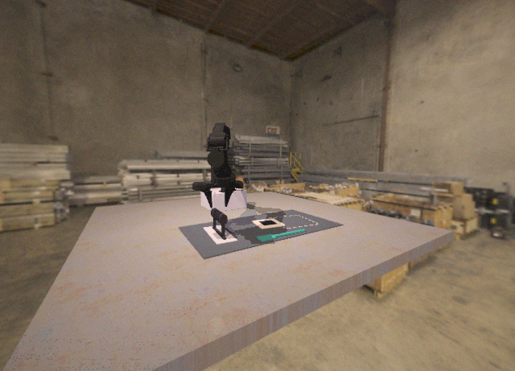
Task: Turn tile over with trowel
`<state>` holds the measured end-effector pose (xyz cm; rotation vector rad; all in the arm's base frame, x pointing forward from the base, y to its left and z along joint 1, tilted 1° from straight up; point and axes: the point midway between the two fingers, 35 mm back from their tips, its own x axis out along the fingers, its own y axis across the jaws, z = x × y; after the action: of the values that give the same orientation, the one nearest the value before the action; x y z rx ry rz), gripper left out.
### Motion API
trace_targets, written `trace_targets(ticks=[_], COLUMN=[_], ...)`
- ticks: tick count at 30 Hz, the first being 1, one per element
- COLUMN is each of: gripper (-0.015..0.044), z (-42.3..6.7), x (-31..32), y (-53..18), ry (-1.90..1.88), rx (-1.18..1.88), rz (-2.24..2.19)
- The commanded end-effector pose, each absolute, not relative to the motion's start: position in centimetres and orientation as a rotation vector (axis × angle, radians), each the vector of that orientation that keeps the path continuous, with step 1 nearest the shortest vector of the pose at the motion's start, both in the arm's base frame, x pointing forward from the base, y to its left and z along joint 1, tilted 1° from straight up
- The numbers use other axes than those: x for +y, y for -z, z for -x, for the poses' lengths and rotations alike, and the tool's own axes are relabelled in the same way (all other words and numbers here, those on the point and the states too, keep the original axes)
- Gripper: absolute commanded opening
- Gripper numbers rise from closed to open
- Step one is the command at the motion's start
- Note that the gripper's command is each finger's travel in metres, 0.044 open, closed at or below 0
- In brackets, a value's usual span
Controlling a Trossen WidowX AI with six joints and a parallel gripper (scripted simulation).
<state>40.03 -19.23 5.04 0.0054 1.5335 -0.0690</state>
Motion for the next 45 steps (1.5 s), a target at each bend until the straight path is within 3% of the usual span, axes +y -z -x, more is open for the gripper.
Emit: trace_targets(ticks=[1,21,27,45], gripper=[0.0270,0.0270,0.0132,0.0130], z=[-39.9,-40.1,-40.1,-40.1], x=[-19.3,-19.5,-19.5,-19.5], y=[-4.0,-1.1,-1.1,-1.1], ry=[0.074,0.074,0.074,0.074], rx=[1.547,1.548,1.548,1.548], rz=[-0.010,-0.014,-0.014,-0.014])
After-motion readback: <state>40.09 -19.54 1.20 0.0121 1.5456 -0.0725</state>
